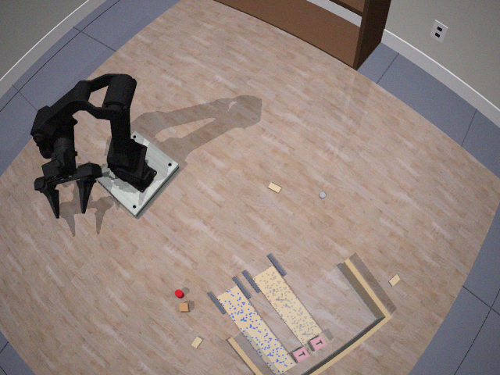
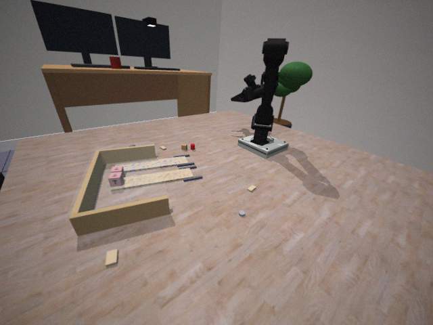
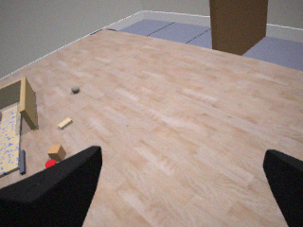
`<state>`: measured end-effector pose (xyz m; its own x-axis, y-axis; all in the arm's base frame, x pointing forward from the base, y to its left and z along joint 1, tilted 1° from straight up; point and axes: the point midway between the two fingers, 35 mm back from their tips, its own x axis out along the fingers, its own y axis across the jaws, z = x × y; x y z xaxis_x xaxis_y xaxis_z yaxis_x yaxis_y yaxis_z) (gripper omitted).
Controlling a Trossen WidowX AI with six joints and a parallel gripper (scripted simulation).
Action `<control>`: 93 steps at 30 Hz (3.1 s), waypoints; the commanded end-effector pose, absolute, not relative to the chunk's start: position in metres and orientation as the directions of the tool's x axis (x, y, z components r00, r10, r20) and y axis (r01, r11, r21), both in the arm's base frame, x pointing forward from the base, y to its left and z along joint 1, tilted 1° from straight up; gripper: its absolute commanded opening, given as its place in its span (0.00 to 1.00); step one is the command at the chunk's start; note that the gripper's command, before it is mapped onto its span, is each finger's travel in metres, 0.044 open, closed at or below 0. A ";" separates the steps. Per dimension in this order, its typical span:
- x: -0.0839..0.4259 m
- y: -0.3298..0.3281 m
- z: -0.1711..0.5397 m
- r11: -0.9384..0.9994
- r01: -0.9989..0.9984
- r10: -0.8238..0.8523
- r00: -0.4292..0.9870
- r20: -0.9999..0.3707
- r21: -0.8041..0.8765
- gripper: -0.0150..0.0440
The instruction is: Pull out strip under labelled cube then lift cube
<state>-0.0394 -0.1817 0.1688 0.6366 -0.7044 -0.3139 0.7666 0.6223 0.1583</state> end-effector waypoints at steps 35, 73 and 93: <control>0.179 -0.174 0.117 0.981 0.195 -0.115 0.530 -0.840 -0.011 0.93; 0.326 -0.040 0.191 0.989 0.148 -0.124 0.786 -0.606 -0.011 0.80; 0.399 -0.035 0.092 0.920 0.391 -0.029 0.046 -0.999 -0.009 0.25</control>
<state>0.3930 -0.0438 0.1091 0.1637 -0.0495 -0.9853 0.3570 0.9340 0.0124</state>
